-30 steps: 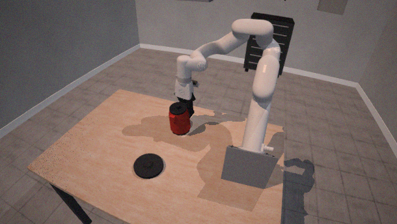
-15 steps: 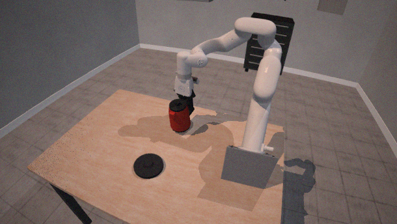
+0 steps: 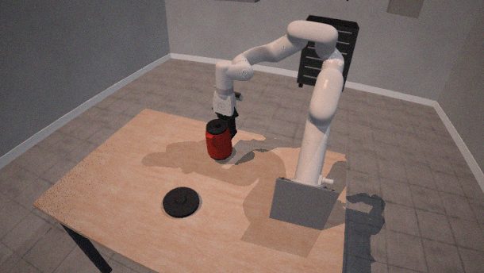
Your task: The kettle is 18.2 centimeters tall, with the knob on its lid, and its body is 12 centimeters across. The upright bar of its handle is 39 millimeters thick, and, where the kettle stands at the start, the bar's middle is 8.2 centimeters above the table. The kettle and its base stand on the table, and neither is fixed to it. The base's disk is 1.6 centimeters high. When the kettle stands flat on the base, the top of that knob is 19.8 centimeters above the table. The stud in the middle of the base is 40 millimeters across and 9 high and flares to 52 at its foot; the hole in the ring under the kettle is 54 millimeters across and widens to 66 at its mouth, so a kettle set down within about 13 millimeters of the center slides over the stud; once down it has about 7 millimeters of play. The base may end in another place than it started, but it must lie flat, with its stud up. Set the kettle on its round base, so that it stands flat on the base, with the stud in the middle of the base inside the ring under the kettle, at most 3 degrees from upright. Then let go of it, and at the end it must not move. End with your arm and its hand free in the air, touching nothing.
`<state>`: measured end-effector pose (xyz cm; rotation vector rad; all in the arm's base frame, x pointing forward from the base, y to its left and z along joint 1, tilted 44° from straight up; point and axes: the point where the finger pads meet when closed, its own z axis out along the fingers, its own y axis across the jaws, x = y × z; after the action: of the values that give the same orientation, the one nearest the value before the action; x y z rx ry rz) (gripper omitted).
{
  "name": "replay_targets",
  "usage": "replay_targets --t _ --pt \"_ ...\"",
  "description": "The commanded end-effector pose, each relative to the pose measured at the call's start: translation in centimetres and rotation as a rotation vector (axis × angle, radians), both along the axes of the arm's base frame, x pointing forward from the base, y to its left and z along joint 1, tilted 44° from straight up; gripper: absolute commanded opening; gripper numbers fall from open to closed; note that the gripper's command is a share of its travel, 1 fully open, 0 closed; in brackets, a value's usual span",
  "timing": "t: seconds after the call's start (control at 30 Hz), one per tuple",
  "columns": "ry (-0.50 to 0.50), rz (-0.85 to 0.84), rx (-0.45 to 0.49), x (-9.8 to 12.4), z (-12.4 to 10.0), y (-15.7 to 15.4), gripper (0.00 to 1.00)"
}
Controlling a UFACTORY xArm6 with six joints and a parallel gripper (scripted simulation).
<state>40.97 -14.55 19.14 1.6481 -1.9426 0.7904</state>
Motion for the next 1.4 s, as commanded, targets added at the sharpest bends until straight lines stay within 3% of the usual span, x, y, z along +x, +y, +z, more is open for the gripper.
replay_targets --t 0.0,1.37 --pt "-0.004 0.002 0.0 0.1 0.1 0.1 0.0" --pt "-0.004 0.002 0.0 0.2 0.4 1.2 0.0"
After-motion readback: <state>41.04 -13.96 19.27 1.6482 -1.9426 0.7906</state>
